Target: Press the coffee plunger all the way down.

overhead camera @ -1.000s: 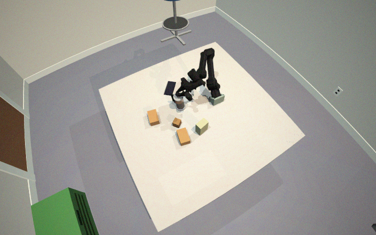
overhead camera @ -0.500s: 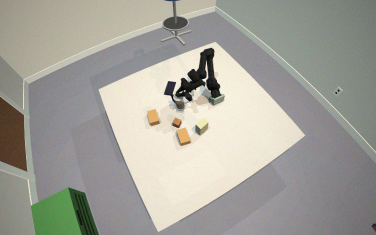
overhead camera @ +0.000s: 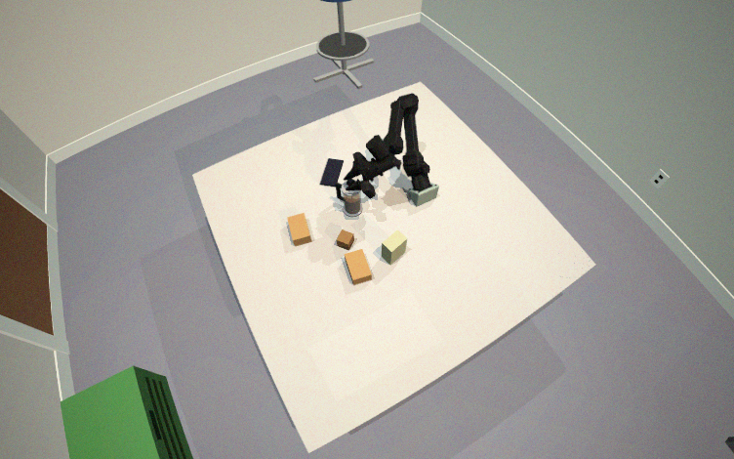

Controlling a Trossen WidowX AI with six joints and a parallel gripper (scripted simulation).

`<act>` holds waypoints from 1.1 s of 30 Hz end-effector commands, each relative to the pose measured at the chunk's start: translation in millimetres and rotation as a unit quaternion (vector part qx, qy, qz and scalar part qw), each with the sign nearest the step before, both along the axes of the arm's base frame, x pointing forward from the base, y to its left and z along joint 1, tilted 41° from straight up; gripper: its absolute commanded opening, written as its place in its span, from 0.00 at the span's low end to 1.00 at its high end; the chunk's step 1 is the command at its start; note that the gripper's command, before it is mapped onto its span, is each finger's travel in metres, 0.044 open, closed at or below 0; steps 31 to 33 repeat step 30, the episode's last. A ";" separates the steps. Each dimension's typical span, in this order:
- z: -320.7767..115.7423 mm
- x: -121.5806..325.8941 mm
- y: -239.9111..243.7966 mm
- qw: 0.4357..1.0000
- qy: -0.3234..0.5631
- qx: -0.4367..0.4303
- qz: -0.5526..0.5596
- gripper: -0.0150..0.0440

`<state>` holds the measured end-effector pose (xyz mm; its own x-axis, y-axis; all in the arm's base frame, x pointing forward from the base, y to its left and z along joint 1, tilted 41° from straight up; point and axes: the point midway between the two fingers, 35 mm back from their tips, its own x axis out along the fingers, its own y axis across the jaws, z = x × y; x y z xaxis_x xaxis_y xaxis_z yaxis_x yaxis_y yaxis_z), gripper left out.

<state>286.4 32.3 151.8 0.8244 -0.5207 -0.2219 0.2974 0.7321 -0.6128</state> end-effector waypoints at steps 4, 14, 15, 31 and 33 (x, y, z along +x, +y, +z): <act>-0.6 0.5 1.7 1.000 0.001 0.002 0.005 0.92; 8.8 1.5 11.2 1.000 0.005 0.001 0.008 1.00; 12.1 1.0 15.3 1.000 0.007 0.002 0.007 1.00; 62.0 -17.6 49.4 1.000 0.010 -0.003 0.002 1.00; 62.0 -17.6 49.4 1.000 0.010 -0.003 0.002 1.00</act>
